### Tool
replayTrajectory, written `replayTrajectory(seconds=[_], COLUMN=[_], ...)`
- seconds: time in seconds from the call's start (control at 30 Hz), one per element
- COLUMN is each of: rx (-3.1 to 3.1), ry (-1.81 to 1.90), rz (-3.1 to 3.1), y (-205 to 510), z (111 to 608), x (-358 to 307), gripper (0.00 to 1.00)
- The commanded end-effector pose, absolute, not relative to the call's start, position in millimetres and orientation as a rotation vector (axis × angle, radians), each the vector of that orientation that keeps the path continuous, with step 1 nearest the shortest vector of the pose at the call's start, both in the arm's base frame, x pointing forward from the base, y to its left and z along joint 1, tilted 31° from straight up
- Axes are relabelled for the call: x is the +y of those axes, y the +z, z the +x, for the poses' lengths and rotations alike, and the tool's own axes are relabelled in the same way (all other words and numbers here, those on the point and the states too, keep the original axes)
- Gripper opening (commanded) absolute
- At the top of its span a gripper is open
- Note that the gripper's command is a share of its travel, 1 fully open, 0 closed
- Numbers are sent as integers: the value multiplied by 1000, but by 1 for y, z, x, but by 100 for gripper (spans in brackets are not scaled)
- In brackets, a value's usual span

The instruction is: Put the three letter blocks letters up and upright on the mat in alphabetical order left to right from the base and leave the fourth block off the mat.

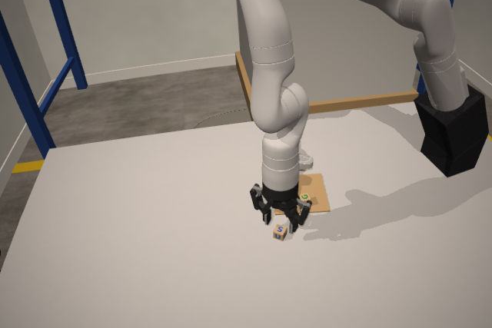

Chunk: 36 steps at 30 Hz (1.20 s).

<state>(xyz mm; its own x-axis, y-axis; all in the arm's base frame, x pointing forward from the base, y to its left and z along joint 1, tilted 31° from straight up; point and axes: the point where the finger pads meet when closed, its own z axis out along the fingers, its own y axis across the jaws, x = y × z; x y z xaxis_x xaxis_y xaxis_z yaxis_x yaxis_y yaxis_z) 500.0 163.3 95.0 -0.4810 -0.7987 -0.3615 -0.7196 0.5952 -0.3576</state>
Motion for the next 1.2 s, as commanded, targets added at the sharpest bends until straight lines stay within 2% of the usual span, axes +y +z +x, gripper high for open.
replayTrajectory(seconds=[0.0,1.17], rx=[2331,2331], ry=[-214,-214], rz=[-1204,-1204], y=[95,68], z=[501,516], x=[163,166], gripper=[62,62])
